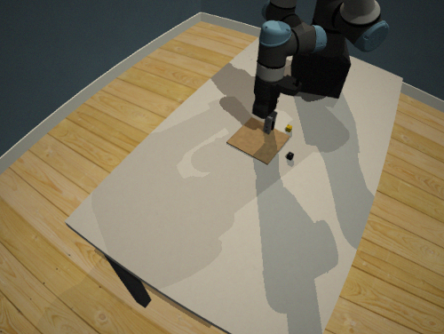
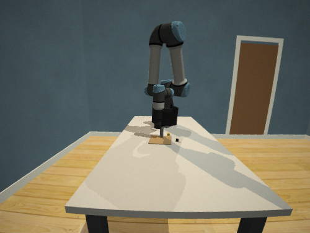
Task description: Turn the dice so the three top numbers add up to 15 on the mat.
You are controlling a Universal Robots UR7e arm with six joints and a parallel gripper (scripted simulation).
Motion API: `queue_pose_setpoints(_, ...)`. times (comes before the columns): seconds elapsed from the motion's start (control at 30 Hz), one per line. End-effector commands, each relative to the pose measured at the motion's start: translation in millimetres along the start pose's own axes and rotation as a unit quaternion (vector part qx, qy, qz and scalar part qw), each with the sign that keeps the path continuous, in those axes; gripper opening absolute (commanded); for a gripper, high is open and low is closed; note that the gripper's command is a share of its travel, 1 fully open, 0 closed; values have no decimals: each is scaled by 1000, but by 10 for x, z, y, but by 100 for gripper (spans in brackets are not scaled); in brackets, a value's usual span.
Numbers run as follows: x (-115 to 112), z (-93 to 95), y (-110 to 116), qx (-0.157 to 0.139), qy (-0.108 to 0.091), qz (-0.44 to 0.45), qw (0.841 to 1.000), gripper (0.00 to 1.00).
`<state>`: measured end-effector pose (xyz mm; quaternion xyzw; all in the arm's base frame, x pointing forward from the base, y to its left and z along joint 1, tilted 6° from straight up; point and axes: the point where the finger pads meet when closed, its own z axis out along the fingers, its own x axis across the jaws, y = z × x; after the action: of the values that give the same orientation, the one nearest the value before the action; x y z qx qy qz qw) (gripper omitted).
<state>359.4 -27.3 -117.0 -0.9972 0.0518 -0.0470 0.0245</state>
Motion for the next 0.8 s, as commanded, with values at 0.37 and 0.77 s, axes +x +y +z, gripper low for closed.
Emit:
queue_pose_setpoints(0.37,20,2,7,-1,1,-1,1000,34)
queue_pose_setpoints(0.77,20,2,7,-1,1,-1,1000,52)
